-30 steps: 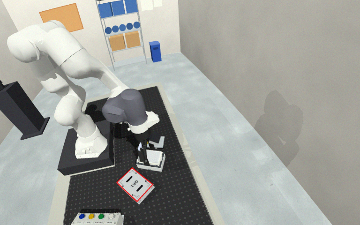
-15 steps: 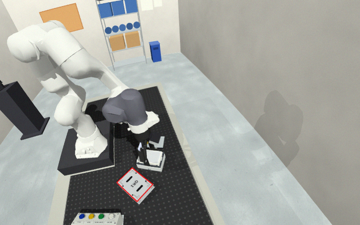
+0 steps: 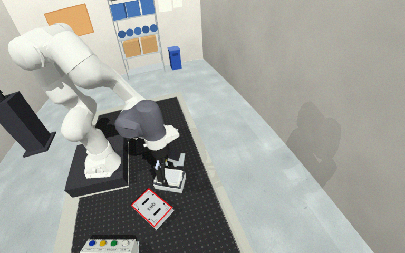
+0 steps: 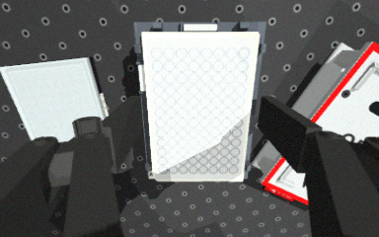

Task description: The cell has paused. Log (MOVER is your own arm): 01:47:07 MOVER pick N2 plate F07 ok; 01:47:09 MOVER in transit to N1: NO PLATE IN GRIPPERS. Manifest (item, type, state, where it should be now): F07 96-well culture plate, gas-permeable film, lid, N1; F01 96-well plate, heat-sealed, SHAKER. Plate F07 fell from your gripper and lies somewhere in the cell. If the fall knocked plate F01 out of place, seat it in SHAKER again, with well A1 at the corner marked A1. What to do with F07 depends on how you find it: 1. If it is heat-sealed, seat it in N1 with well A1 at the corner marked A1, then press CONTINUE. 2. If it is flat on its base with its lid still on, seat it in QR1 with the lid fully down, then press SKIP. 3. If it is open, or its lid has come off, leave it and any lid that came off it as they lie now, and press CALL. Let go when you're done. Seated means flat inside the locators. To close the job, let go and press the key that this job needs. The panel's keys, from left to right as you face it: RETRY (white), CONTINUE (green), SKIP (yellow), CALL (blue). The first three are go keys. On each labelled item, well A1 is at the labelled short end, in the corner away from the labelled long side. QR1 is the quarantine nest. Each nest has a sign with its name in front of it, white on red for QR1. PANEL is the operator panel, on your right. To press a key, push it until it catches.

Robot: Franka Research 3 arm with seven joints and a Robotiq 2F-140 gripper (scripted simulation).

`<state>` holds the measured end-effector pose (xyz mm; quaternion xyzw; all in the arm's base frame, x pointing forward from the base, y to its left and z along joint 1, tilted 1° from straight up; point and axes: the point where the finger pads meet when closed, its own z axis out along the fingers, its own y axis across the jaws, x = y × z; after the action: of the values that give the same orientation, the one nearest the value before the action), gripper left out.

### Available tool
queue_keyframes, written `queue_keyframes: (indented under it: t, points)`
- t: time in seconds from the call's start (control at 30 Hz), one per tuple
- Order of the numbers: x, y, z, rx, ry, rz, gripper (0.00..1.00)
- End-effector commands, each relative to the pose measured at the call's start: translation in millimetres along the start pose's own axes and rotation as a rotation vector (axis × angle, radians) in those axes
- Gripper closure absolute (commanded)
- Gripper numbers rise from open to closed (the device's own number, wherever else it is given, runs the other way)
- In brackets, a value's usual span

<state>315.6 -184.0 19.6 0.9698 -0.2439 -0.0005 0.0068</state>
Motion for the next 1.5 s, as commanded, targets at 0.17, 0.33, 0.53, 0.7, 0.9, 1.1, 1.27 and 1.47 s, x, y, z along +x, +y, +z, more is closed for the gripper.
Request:
queue_keyframes:
  t: [0.17, 0.33, 0.53, 0.7, 0.9, 1.1, 1.27, 1.47]
  points:
    - [0.6, -0.5, -0.1, 0.001, 0.002, -0.001, 0.30]
    - [0.6, -0.5, -3.6, 0.001, 0.002, -0.001, 0.30]
    - [0.6, -0.5, -13.8, 0.001, 0.002, -0.001, 0.30]
    - [0.5, -0.4, -21.3, 0.001, 0.002, -0.001, 0.30]
    - [0.5, -0.4, -39.1, 0.001, 0.002, -0.001, 0.30]
    - [0.5, -0.4, -56.9, 0.001, 0.002, -0.001, 0.30]
    - [0.4, -0.4, -64.2, 0.001, 0.002, -0.001, 0.30]
    - [0.4, -0.4, -73.0, 0.001, 0.002, -0.001, 0.30]
